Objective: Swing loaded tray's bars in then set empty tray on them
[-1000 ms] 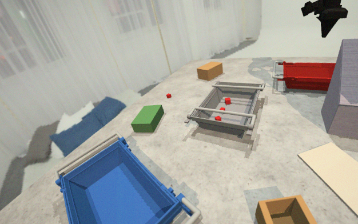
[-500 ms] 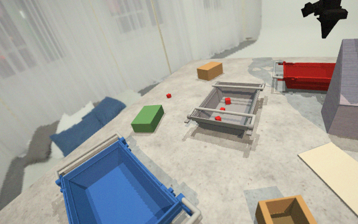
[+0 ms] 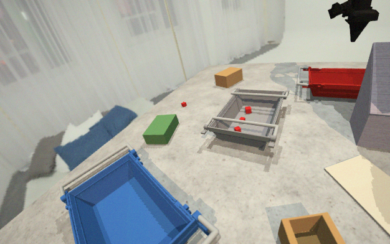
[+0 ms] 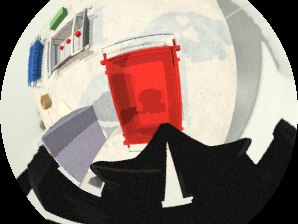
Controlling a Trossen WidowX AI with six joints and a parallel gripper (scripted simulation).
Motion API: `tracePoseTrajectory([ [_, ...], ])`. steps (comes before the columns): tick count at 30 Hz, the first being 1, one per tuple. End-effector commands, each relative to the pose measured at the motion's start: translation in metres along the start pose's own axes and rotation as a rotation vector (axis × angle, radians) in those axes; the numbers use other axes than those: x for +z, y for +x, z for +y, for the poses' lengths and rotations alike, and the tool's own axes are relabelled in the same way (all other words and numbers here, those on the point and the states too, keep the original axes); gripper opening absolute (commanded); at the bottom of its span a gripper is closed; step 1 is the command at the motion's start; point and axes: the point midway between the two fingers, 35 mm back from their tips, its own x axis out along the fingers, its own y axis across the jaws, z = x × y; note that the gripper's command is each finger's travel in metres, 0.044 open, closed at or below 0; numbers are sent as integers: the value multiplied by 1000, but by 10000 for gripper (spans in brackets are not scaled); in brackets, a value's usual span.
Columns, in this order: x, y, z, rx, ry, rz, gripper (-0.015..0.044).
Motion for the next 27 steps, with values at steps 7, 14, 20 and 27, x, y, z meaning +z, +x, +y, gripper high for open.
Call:
tracePoseTrajectory([
  [7,0,0,0,-1,0,-1,0],
  [14,0,0,0,-1,0,-1,105],
  [20,1,-17,-2,-1,0,0,263],
  [27,2,-28,2,7,4,1,440],
])
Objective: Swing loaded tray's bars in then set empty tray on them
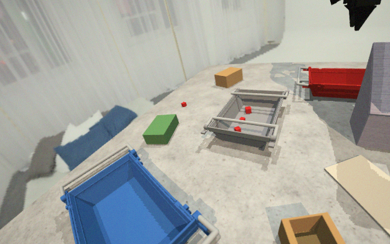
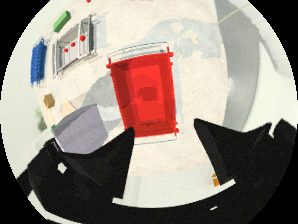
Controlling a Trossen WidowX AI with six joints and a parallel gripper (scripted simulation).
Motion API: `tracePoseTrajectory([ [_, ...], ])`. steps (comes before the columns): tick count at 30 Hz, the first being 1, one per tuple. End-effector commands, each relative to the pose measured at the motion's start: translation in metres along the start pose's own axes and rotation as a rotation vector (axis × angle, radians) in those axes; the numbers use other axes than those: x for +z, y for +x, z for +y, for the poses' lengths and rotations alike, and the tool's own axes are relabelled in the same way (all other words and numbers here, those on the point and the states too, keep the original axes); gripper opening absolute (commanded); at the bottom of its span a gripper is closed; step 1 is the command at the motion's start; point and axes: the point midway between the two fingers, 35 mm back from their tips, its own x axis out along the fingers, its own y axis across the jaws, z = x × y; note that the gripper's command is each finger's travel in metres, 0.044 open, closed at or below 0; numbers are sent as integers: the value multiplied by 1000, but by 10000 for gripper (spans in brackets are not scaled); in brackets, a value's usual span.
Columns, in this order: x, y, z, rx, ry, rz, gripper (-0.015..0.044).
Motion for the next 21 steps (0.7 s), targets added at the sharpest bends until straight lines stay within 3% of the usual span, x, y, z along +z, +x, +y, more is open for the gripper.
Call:
tracePoseTrajectory([
  [1,1,16,8,21,3,6,440],
  [16,0,107,104,21,-3,7,440],
  [21,-3,116,116,23,-4,7,440],
])
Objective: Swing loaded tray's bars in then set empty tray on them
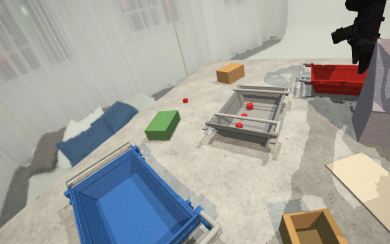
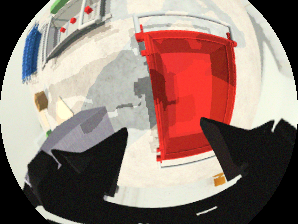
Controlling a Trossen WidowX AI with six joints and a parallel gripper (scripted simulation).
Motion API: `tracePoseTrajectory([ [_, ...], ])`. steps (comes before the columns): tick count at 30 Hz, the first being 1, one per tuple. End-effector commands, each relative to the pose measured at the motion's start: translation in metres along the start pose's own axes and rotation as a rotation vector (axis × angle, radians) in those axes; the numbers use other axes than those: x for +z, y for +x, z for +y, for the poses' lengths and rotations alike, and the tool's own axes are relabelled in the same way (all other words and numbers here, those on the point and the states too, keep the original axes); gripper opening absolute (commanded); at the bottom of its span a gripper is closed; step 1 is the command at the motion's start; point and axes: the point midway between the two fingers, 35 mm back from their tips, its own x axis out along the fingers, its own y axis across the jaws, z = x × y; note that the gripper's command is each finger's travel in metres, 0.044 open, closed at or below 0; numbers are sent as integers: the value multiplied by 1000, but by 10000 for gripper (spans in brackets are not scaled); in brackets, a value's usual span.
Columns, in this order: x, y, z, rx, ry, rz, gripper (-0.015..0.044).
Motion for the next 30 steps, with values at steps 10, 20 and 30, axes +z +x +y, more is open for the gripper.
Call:
tracePoseTrajectory([
  [10,2,36,6,-12,0,-9,440],
  [20,2,82,8,-10,-1,-9,440],
  [30,1,92,9,-9,-1,-10,440],
])
